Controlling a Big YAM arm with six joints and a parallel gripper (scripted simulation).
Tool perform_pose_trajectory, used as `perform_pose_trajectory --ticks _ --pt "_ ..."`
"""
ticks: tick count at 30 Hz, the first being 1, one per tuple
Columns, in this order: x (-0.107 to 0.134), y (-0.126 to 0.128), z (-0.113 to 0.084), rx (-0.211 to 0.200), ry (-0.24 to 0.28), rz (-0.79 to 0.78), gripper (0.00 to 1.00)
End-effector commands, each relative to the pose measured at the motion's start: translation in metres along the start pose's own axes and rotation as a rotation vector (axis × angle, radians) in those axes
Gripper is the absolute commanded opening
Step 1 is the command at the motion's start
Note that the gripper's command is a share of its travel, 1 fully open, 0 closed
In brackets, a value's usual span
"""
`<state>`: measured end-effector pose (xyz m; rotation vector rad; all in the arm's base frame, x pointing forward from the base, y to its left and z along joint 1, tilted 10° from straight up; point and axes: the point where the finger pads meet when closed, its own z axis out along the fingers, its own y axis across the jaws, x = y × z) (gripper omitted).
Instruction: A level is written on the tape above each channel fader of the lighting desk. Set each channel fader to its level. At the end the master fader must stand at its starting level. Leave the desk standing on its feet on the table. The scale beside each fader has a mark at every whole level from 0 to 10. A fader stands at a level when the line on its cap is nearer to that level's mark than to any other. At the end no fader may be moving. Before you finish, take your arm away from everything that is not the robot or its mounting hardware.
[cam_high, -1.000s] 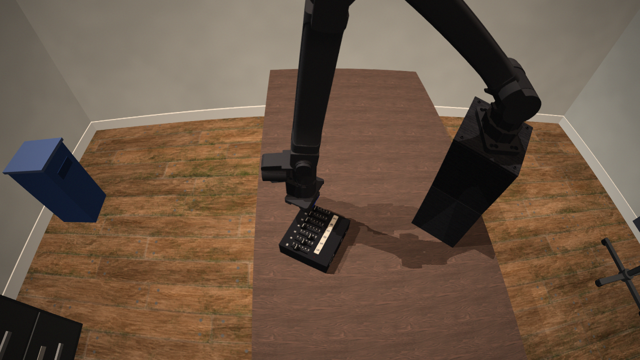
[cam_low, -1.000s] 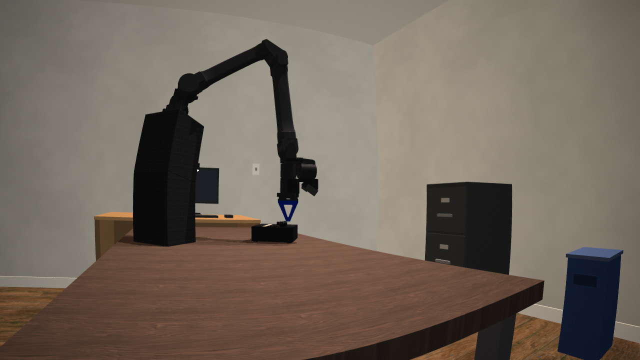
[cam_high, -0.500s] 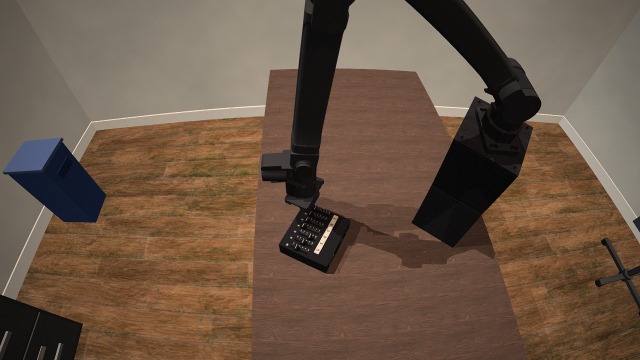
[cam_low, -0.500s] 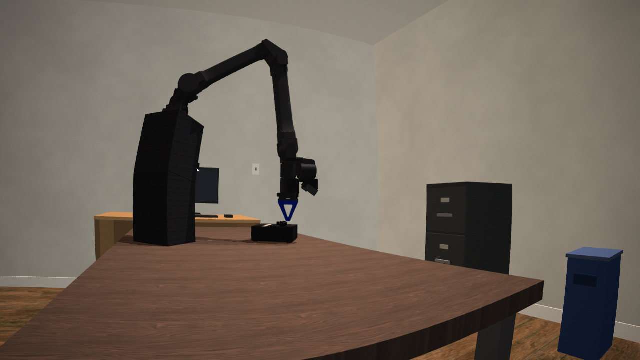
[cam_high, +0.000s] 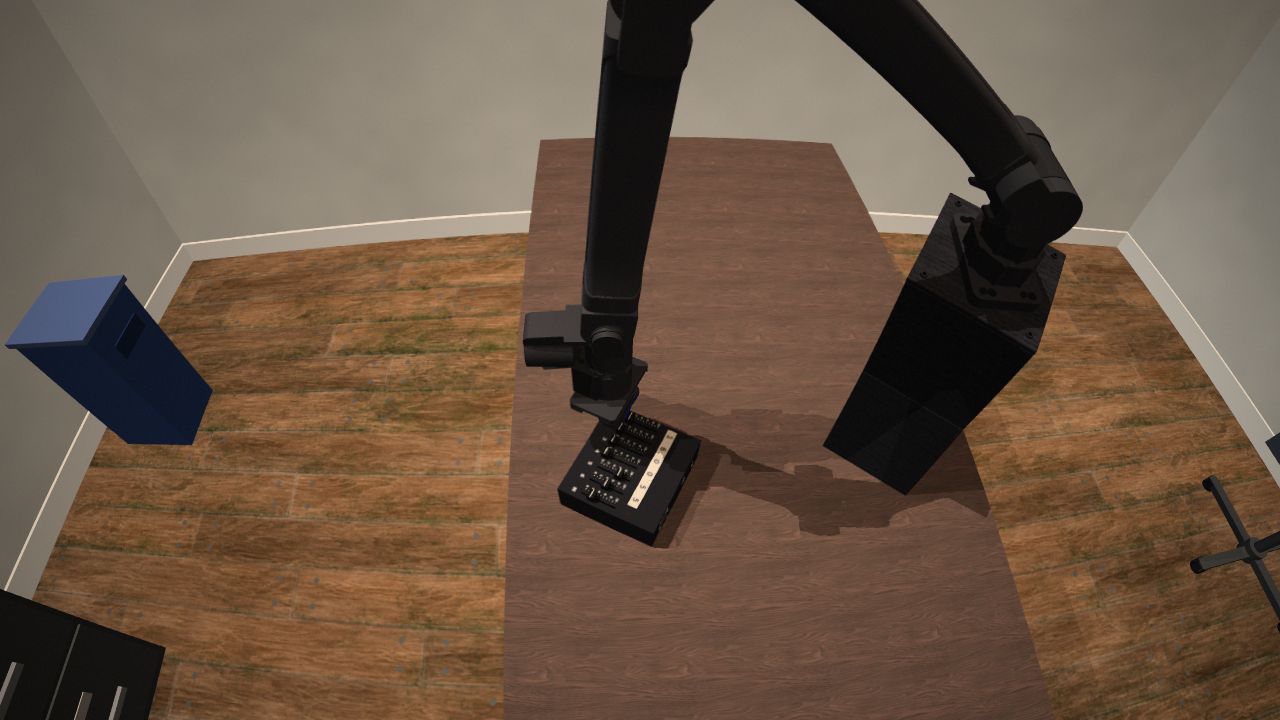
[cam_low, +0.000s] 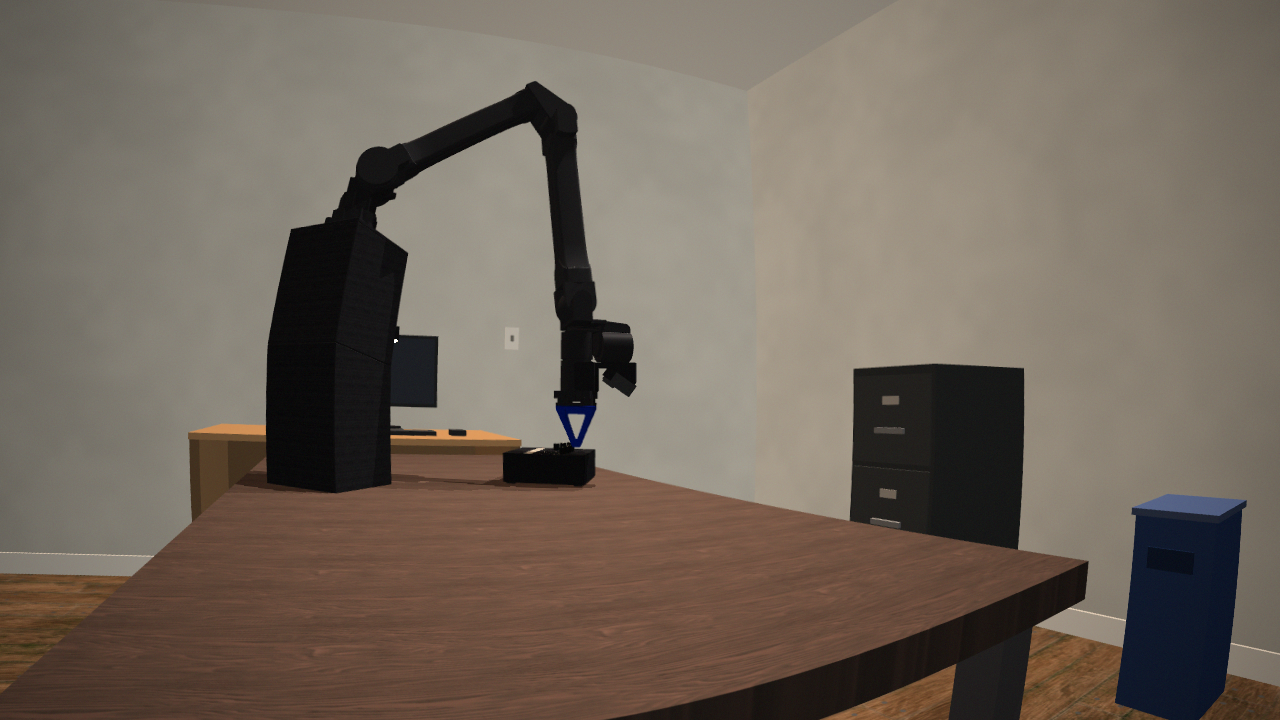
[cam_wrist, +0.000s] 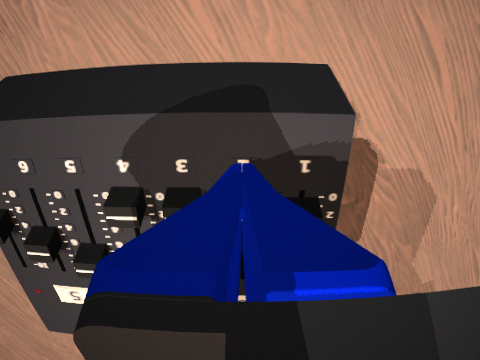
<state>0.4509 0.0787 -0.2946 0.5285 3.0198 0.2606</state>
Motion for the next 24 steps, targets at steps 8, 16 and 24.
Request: perform_pose_trajectory --ticks 8,16,24 --pt "-0.0032 0.0028 0.0074 -0.002 -0.011 0.002 0.00" --pt "-0.0044 0.0037 0.0062 -0.003 -0.013 0.001 0.00" --pt "-0.0040 0.0037 0.0062 -0.003 -0.013 0.001 0.00"
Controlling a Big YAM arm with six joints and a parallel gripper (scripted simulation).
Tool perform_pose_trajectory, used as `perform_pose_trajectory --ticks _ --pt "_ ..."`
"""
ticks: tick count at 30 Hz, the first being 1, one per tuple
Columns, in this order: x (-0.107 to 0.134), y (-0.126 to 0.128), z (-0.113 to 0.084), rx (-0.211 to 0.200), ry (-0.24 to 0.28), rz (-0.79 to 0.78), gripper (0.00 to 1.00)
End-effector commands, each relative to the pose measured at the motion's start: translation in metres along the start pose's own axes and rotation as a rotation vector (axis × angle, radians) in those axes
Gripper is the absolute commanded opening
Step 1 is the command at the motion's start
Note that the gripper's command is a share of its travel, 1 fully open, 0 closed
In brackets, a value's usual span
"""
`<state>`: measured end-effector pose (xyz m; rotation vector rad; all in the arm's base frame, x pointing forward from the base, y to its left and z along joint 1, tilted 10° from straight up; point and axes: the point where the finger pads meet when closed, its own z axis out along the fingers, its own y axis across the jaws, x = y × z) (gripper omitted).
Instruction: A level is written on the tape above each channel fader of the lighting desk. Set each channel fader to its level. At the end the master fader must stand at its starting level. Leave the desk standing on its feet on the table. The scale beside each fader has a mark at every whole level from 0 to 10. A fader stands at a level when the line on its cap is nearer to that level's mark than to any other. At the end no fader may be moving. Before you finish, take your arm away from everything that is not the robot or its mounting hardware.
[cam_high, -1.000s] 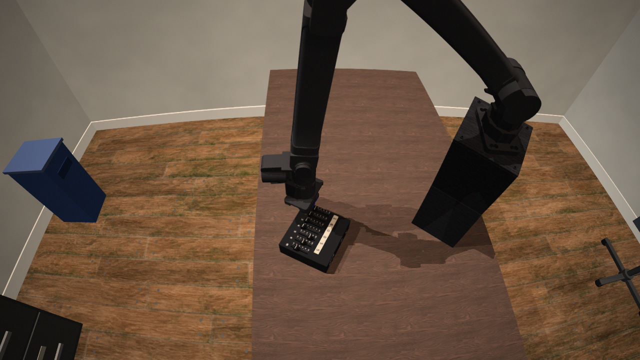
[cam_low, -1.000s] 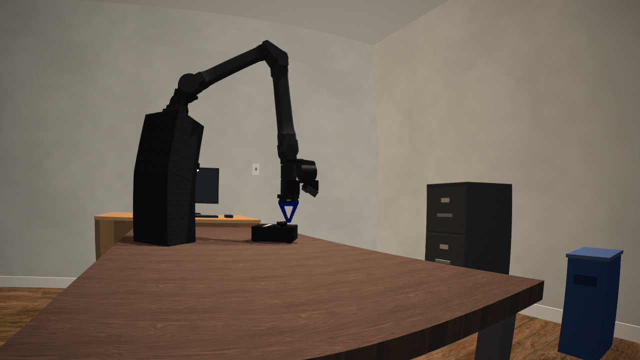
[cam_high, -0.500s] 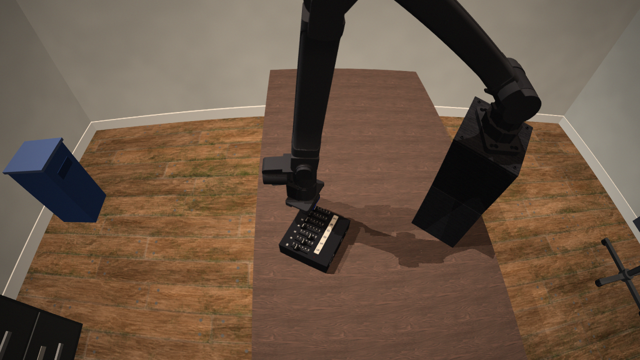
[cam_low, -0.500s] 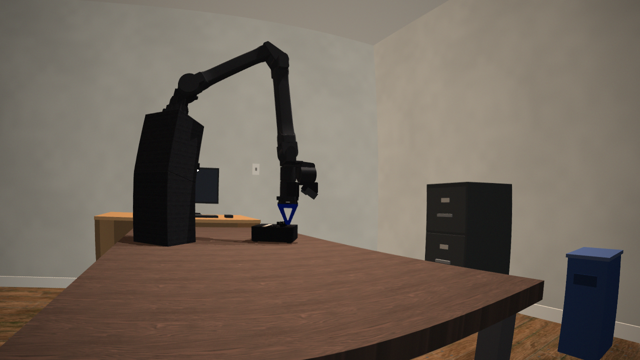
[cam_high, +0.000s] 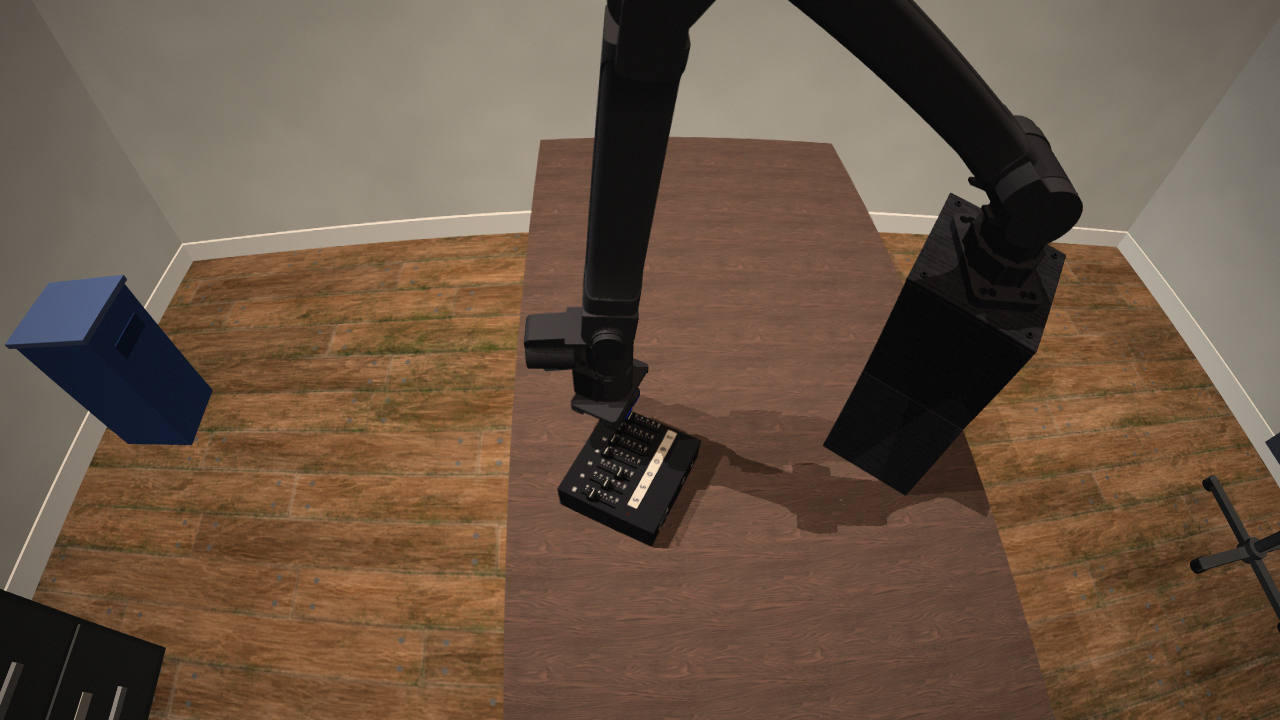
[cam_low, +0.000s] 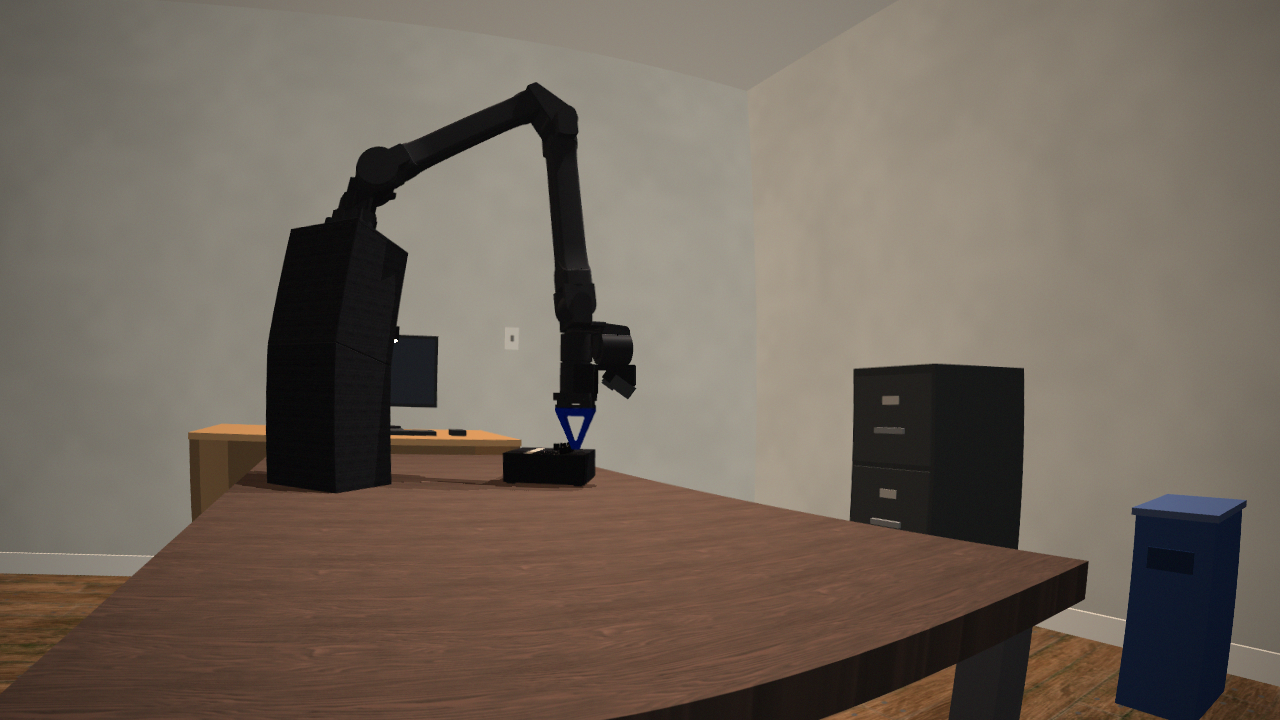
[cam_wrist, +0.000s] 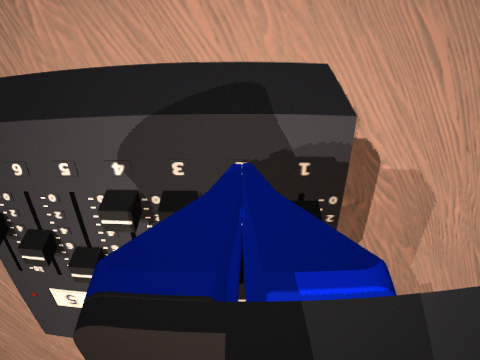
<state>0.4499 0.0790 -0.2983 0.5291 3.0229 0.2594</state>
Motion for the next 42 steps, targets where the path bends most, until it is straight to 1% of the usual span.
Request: perform_pose_trajectory --ticks 1,15,21,22,36,39,42 --pt "-0.005 0.004 0.003 -0.004 -0.015 0.001 0.00" --pt "0.003 0.002 0.001 -0.001 -0.008 0.001 0.00" --pt "0.002 0.004 0.000 -0.003 -0.012 0.001 0.00" --pt "0.004 0.002 0.000 0.000 -0.006 0.002 0.00" --pt "0.005 0.009 -0.005 -0.010 -0.021 -0.004 0.00" --pt "0.005 0.007 -0.006 -0.007 -0.017 -0.001 0.00" --pt "0.006 0.010 -0.007 -0.012 -0.025 -0.005 0.00"
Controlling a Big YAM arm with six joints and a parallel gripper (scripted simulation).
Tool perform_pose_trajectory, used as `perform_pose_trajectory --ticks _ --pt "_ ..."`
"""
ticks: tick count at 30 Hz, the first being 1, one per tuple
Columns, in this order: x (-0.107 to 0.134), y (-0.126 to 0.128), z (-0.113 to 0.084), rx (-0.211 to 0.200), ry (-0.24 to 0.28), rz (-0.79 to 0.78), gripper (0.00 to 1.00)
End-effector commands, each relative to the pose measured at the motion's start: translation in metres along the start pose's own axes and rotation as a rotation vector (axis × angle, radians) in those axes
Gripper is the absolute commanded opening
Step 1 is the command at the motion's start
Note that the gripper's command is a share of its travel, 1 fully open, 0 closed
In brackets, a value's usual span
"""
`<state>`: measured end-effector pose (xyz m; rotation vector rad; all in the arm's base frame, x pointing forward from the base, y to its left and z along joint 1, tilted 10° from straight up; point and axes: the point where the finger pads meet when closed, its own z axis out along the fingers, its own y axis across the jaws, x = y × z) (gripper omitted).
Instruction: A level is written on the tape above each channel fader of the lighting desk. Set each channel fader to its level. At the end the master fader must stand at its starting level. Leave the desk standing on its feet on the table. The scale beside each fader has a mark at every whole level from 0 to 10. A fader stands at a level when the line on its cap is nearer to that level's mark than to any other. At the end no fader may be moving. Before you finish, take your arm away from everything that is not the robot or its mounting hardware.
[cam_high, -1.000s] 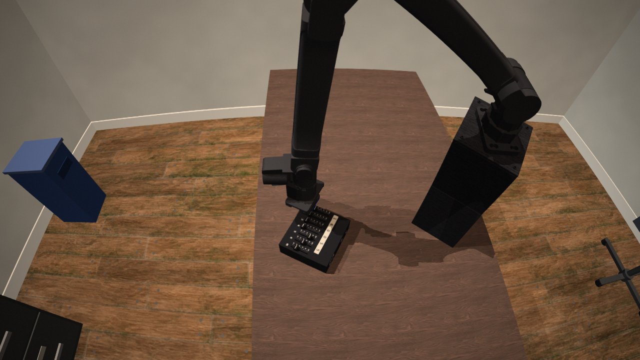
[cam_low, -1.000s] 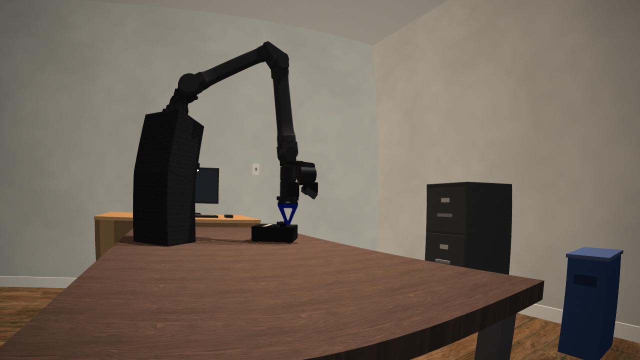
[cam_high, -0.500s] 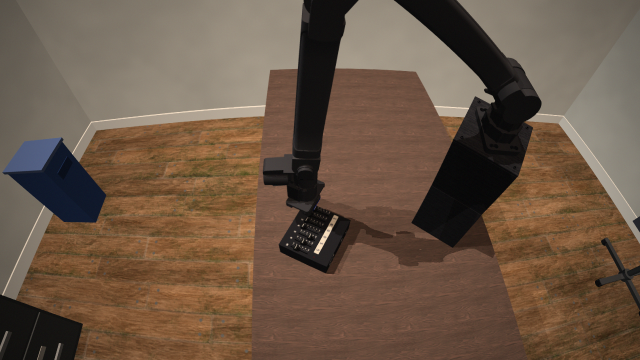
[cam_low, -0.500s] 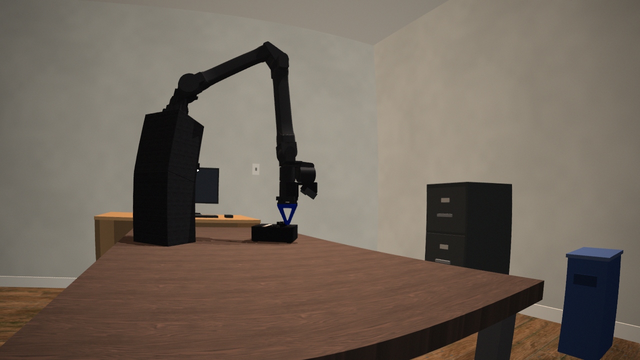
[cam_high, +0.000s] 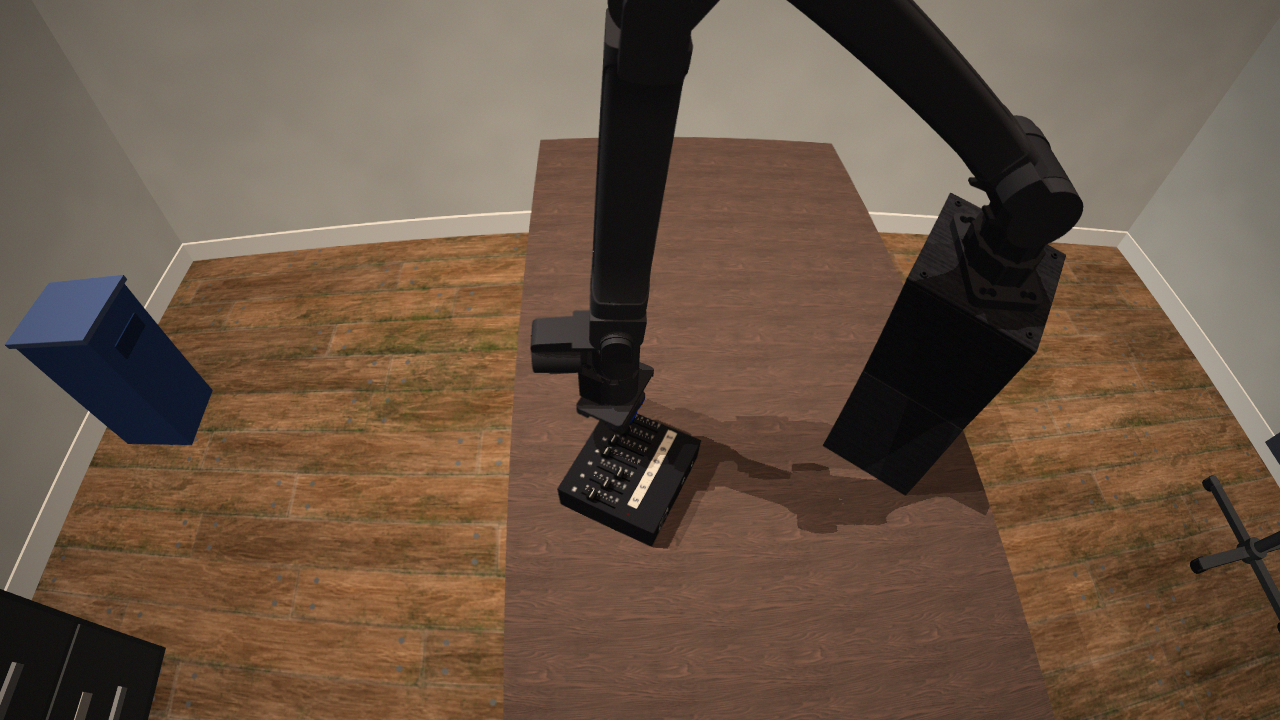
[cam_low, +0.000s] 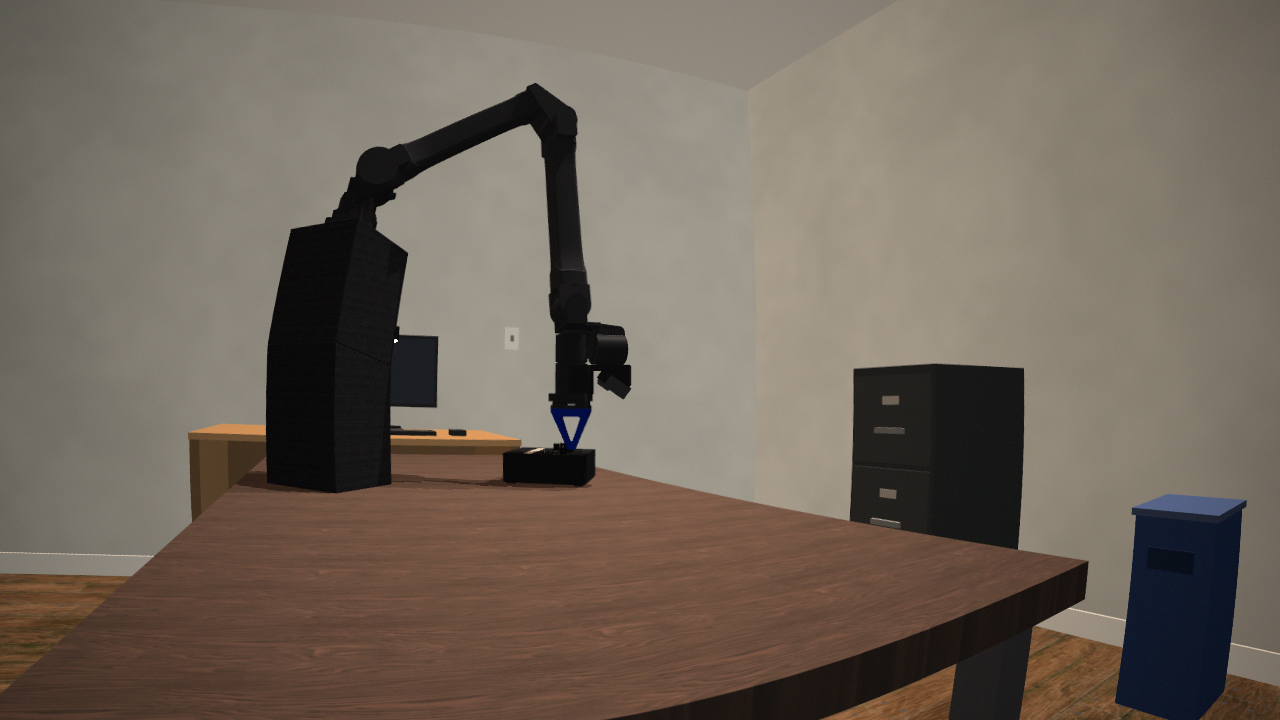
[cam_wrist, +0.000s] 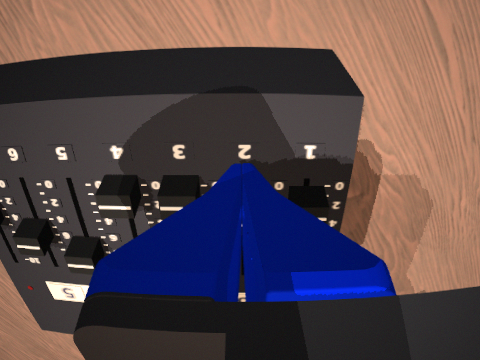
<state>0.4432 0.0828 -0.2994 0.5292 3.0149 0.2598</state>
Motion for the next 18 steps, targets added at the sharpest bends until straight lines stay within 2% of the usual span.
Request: perform_pose_trajectory --ticks 1,18 --pt "-0.0014 0.0095 -0.0087 -0.010 -0.017 -0.005 0.00" --pt "0.0081 0.0094 -0.0085 -0.010 -0.016 -0.005 0.00"
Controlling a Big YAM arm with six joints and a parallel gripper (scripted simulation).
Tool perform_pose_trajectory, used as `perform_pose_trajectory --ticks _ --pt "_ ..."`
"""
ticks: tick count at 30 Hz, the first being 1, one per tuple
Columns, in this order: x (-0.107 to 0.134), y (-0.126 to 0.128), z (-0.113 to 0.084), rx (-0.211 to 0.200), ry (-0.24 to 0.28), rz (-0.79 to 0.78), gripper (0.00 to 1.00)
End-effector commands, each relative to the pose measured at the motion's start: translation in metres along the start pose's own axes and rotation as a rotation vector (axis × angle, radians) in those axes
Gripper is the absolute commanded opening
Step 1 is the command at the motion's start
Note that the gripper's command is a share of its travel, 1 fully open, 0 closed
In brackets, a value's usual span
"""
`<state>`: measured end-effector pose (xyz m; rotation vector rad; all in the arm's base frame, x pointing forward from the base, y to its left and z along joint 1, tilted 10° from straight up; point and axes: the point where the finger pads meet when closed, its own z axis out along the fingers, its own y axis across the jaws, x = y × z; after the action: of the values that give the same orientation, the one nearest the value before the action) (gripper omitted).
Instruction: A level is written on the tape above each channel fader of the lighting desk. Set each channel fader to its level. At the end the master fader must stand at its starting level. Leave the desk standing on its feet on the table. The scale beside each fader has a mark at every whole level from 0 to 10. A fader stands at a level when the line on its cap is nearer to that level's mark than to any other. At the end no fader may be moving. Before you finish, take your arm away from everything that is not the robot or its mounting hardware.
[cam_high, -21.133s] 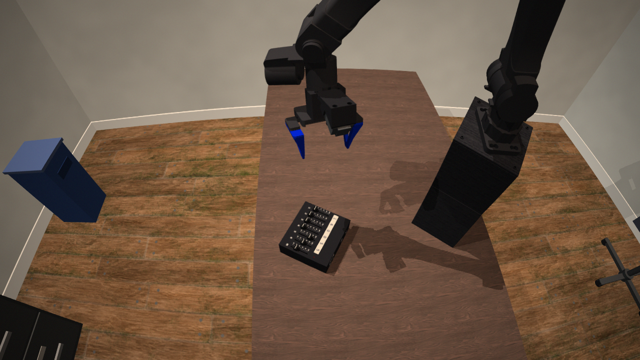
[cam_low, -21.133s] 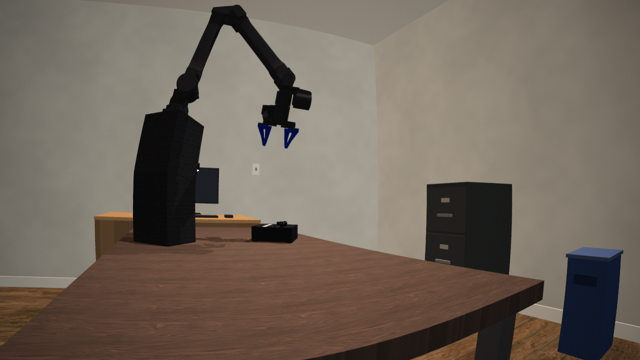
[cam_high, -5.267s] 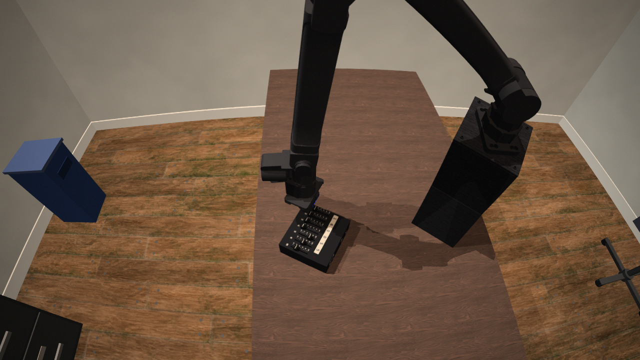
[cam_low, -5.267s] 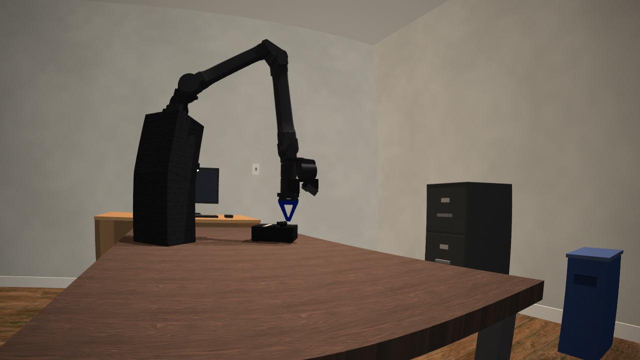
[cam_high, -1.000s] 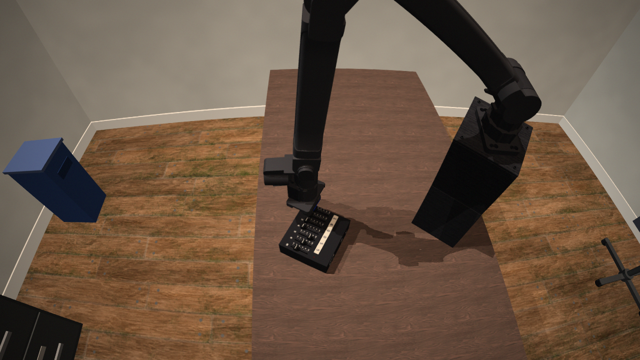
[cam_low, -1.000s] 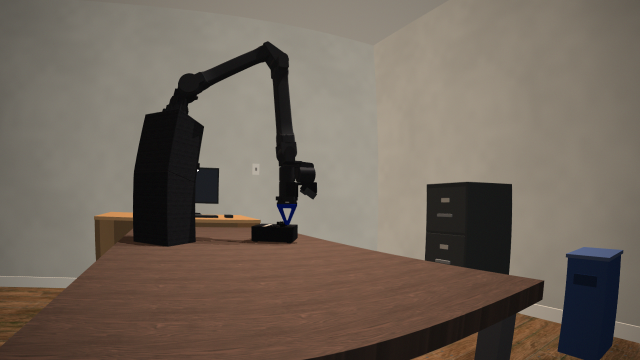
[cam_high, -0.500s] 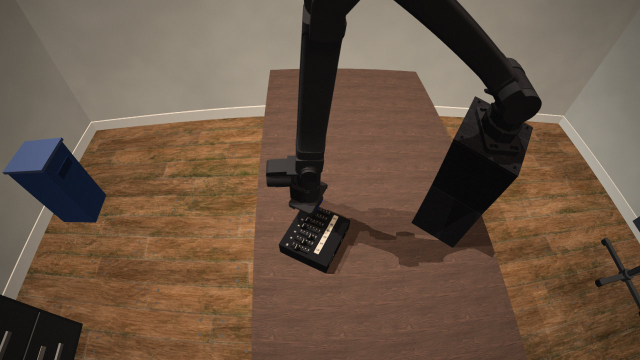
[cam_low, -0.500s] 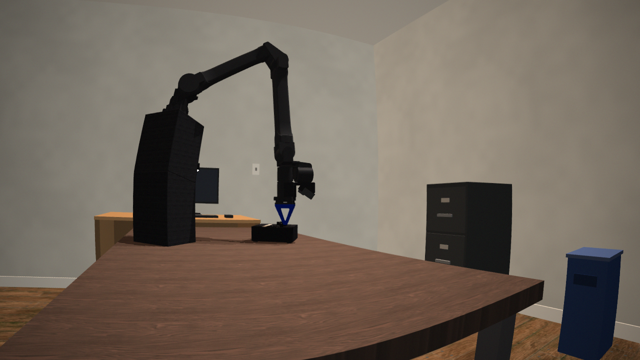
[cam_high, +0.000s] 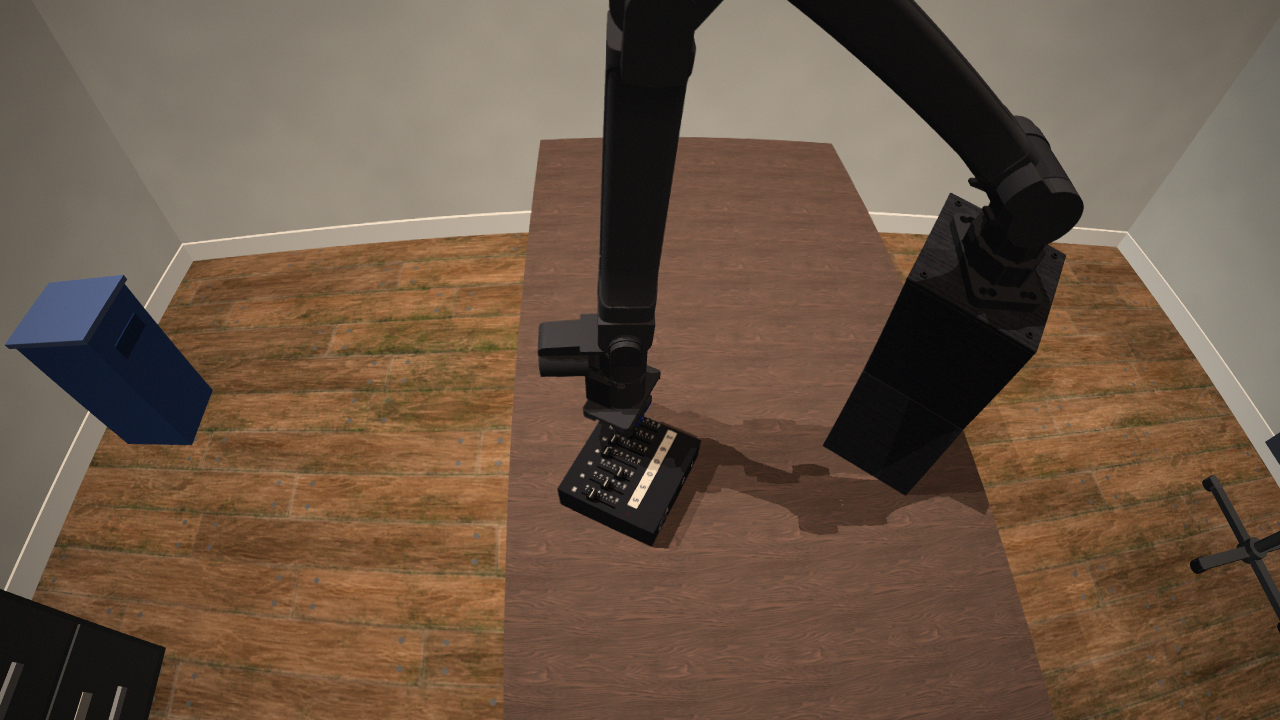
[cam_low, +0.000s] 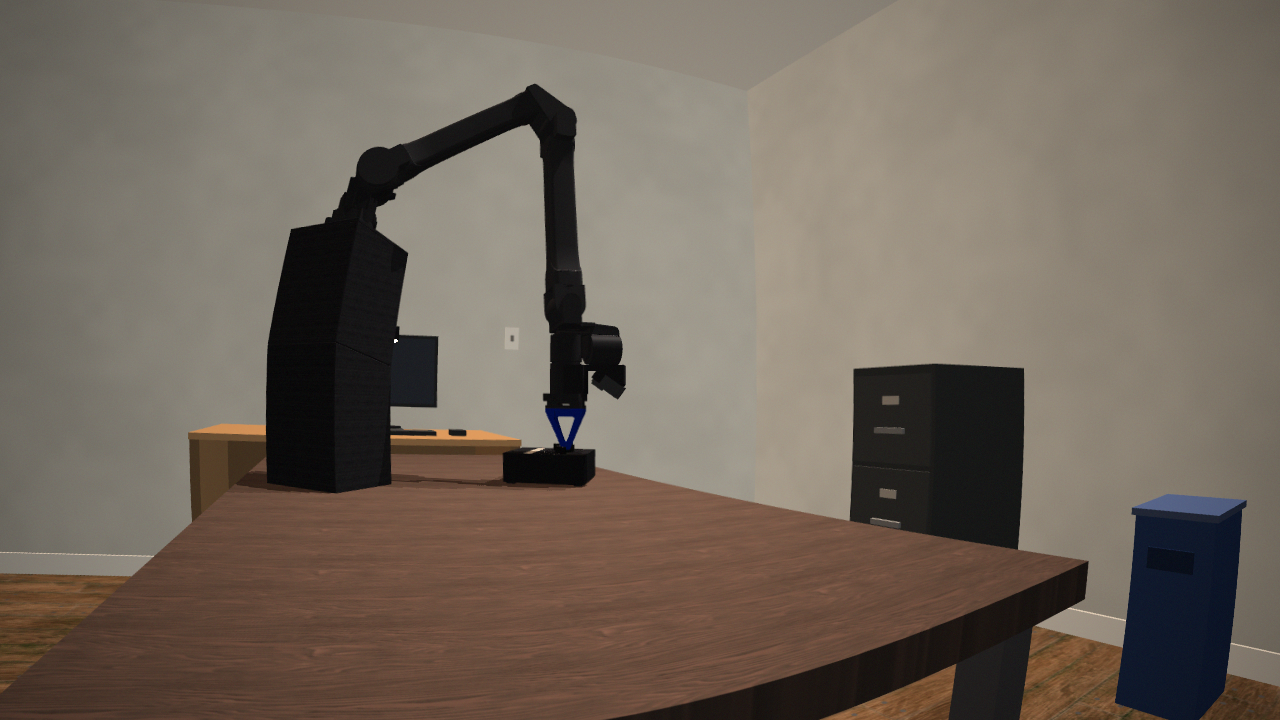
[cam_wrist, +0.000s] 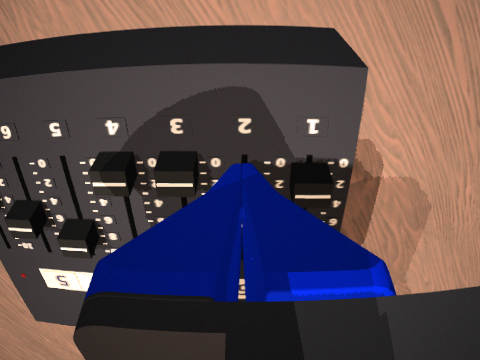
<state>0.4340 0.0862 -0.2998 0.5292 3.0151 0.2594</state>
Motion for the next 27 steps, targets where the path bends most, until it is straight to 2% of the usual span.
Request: perform_pose_trajectory --ticks 1,27 --pt "-0.001 0.010 -0.009 -0.011 -0.017 -0.005 0.00" --pt "0.009 0.008 -0.008 -0.008 -0.014 -0.004 0.00"
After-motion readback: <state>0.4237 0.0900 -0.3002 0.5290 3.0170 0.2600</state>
